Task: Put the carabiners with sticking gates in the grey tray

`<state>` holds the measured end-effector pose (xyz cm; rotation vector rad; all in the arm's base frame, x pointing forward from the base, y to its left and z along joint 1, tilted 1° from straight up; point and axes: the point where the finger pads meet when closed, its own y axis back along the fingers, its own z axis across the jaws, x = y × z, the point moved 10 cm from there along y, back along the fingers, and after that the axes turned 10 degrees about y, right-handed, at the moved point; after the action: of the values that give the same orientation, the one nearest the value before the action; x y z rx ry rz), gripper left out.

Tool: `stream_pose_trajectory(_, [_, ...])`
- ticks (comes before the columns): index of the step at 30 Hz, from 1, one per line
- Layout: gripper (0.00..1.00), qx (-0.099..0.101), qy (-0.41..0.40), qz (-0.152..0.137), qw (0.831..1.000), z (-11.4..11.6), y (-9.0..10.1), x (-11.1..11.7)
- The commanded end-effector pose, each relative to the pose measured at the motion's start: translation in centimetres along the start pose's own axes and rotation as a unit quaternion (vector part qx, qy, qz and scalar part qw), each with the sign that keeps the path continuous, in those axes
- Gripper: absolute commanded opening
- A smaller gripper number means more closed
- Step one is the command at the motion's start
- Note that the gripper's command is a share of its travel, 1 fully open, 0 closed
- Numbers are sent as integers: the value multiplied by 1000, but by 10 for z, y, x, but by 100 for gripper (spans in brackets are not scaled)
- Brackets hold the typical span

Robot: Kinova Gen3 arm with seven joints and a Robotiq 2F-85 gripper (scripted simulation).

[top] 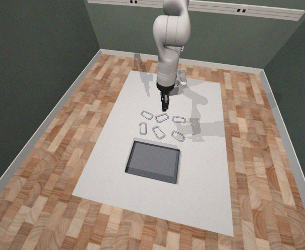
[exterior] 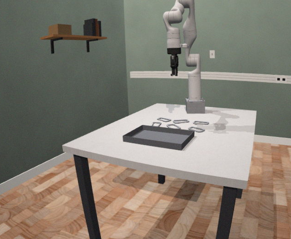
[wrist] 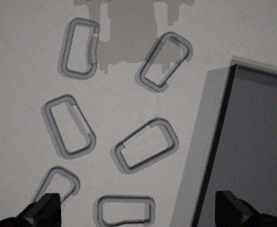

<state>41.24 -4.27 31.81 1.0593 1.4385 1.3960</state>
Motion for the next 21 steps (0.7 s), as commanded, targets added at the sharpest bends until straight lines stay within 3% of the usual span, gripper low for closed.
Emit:
stream_pose_trajectory(1, [100, -6, 40, 3, 999, -2, 1, -3])
stream_pose_trajectory(9, [100, -6, 40, 3, 999, -2, 1, -3])
stream_pose_trajectory(10, [100, -8, 176, -6, 984, -3, 0, -2])
stream_pose_trajectory(21, [100, -8, 176, -6, 984, -3, 0, -2])
